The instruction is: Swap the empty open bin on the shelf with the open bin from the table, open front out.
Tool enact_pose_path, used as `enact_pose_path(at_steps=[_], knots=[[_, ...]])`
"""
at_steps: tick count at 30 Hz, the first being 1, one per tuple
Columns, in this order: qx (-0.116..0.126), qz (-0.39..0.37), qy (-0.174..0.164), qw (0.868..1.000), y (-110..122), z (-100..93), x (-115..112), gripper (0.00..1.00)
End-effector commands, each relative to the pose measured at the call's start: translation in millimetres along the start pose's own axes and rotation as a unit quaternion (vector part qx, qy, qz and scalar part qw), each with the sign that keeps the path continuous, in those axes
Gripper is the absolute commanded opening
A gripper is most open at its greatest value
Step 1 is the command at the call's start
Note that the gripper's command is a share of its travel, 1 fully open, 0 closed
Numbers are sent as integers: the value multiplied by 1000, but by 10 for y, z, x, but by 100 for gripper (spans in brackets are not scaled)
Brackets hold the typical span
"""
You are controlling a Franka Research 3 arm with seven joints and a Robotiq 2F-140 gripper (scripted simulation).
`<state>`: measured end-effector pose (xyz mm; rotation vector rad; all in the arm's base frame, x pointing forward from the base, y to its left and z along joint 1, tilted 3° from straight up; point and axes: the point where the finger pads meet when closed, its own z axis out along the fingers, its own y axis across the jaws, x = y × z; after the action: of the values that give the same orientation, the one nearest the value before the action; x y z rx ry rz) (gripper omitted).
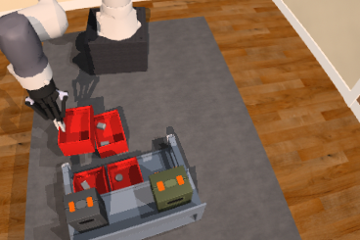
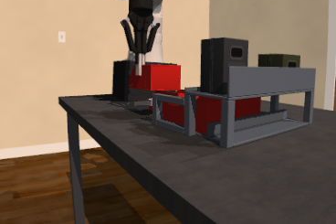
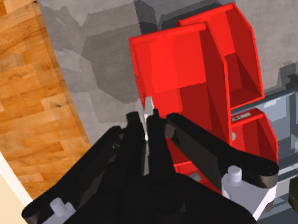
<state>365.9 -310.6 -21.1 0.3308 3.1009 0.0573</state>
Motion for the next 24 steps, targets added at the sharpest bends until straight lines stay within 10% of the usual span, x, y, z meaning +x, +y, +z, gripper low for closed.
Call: enact_pose_path(at_steps=[1, 24], knots=[[-8, -66, 6, 998, -133, 11, 15, 0], [-8, -66, 6, 998, -432, 14, 10, 0]])
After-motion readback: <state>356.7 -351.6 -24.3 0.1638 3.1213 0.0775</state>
